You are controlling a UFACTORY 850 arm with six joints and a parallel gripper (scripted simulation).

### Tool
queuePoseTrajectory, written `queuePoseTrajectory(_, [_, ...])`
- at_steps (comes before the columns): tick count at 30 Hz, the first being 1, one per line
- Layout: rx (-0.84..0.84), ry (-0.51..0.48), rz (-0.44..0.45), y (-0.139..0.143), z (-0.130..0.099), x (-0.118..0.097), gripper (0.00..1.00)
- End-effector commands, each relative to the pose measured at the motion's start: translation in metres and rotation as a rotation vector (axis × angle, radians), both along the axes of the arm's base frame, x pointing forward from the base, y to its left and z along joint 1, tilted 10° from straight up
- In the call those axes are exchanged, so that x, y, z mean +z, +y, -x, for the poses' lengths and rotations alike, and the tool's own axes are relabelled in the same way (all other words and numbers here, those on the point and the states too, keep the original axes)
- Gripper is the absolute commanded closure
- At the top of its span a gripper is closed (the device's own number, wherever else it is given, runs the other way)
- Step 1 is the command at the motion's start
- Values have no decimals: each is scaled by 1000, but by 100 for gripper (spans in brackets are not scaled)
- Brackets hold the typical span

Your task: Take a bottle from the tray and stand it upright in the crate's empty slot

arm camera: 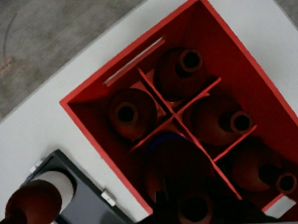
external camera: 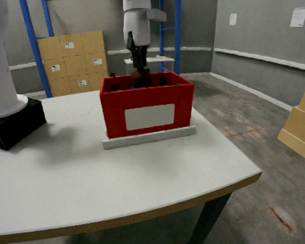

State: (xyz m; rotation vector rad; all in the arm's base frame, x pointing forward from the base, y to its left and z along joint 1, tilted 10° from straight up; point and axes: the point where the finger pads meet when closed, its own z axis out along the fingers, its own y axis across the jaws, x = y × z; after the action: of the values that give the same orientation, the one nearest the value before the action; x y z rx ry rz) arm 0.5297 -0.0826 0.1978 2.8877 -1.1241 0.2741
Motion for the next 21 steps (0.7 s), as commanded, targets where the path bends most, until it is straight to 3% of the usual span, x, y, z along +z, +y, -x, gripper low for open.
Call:
queuePoseTrajectory(1, [0, -2, 0, 0, -2, -3, 100])
queuePoseTrajectory(21, [0, -2, 0, -1, -3, -12, 100])
